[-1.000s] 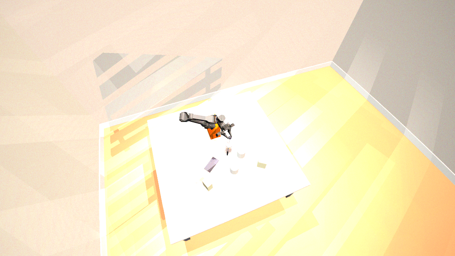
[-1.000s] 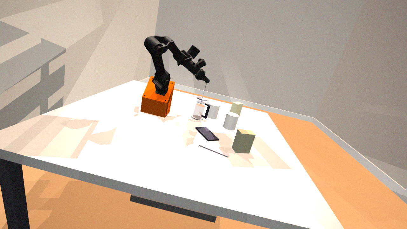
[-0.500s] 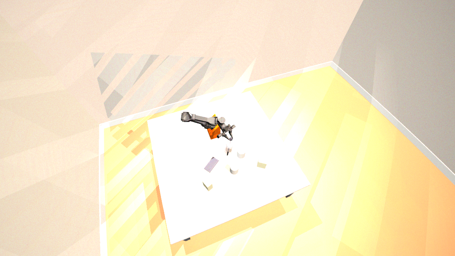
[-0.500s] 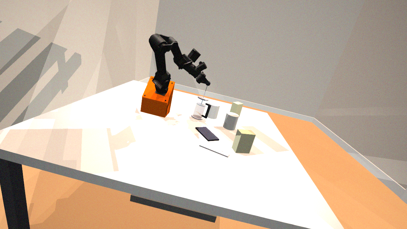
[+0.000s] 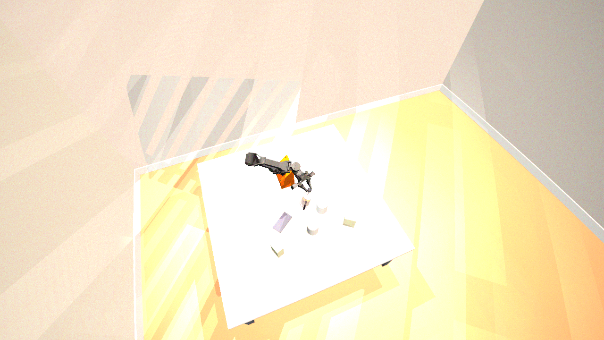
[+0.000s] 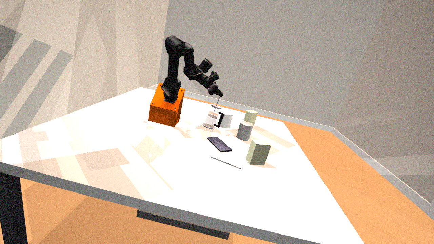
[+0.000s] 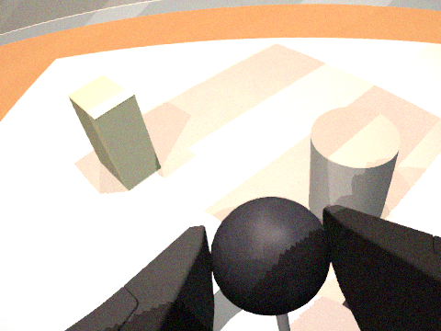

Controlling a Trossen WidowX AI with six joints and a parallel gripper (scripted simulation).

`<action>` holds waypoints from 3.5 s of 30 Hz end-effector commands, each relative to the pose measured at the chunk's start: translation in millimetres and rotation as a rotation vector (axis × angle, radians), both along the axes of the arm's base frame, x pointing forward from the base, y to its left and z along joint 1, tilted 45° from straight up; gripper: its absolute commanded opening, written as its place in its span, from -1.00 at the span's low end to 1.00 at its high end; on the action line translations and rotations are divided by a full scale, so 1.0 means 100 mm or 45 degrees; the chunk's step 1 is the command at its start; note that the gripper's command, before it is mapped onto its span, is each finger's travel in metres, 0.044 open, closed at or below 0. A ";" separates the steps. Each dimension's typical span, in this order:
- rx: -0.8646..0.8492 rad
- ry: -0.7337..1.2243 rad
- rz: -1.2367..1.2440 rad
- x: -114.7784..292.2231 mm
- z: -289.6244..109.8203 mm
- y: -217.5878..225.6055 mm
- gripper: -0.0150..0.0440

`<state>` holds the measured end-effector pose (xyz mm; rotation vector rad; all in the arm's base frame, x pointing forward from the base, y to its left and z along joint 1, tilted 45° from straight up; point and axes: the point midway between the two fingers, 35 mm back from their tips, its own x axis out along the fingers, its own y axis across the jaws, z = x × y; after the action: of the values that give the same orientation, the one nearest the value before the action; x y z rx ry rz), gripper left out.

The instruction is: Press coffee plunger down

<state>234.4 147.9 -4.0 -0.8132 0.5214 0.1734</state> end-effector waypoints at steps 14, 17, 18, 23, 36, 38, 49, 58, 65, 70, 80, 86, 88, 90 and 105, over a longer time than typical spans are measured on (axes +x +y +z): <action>-0.075 0.051 -0.013 0.04 -0.33 -0.34 -0.08; -0.076 0.050 -0.013 0.08 -0.35 -0.33 -0.08; -0.076 0.049 -0.013 0.09 -0.35 -0.33 -0.08; -0.076 0.048 -0.014 0.12 -0.36 -0.31 -0.08; -0.075 0.047 -0.014 0.16 -0.37 -0.28 -0.08; -0.075 0.047 -0.014 0.17 -0.38 -0.27 -0.08; -0.075 0.047 -0.014 0.18 -0.38 -0.25 -0.08; -0.075 0.047 -0.014 0.20 -0.39 -0.24 -0.08; -0.054 0.036 -0.010 0.20 -0.37 -0.21 -0.08; -0.054 0.036 -0.010 0.20 -0.37 -0.21 -0.08; -0.054 0.036 -0.010 0.20 -0.37 -0.21 0.81; -0.048 0.034 -0.002 0.21 -0.36 -0.18 1.00; -0.035 0.022 0.008 0.23 -0.33 -0.14 1.00; -0.030 0.024 0.035 0.22 -0.32 -0.09 1.00; -0.064 0.053 -0.014 -0.19 0.31 0.10 1.00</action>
<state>239.2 155.3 -13.4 -0.8543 0.5621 0.2049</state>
